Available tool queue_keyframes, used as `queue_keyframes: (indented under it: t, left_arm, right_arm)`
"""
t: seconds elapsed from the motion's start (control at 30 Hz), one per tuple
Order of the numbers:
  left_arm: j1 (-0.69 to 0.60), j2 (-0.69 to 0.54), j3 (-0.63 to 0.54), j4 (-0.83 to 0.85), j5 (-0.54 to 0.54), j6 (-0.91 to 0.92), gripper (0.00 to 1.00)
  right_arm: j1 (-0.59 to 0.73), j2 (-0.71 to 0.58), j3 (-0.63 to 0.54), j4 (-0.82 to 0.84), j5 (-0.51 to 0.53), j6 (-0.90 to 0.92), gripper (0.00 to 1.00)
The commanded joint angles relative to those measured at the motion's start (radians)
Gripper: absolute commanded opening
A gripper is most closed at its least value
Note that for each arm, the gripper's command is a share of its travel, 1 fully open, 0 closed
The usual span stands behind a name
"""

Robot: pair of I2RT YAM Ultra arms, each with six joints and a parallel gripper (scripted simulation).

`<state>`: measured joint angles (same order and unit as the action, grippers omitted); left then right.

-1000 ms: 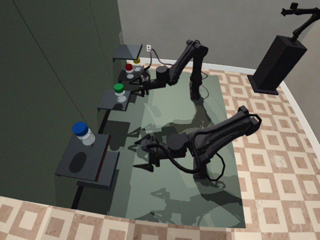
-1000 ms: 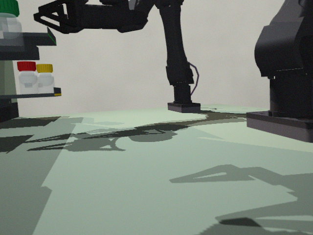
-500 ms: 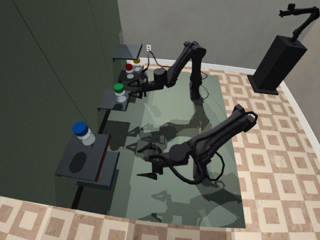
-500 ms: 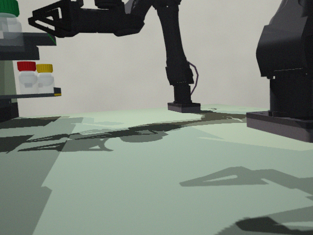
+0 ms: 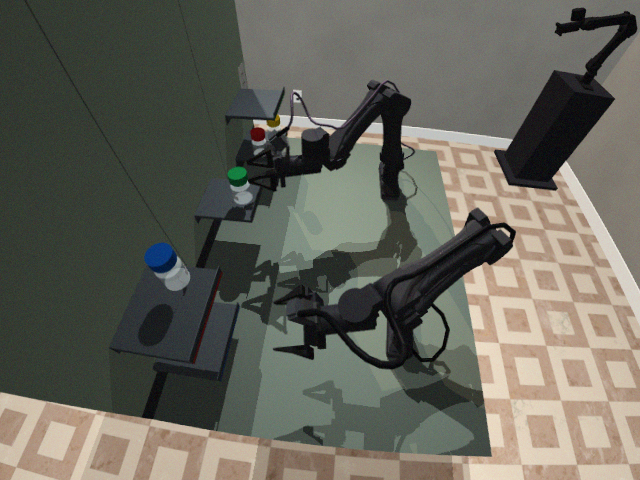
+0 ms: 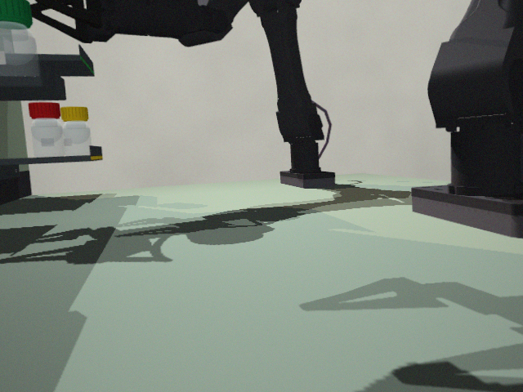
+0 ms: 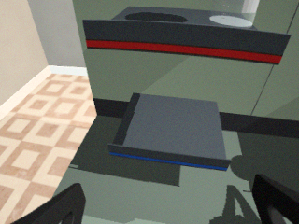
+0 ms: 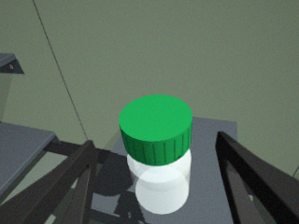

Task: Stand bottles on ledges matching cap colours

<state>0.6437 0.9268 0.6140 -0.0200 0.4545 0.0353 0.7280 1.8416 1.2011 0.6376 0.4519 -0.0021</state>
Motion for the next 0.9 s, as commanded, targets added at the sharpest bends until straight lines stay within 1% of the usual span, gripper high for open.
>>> queue_keyframes:
  t: [0.0,0.7,0.87]
  left_arm:
    - [0.002,0.0,0.006,0.013,0.01,0.005,1.0]
    - [0.002,0.0,0.006,0.013,0.01,0.005,1.0]
    - [0.002,0.0,0.006,0.013,0.01,0.005,1.0]
  right_arm:
    - [-0.017,0.021,0.051,-0.026,-0.017,0.007,0.81]
    - [-0.046,0.112,0.177,-0.06,-0.046,0.007,0.81]
    - [-0.047,0.113,0.183,-0.062,-0.047,0.007,0.81]
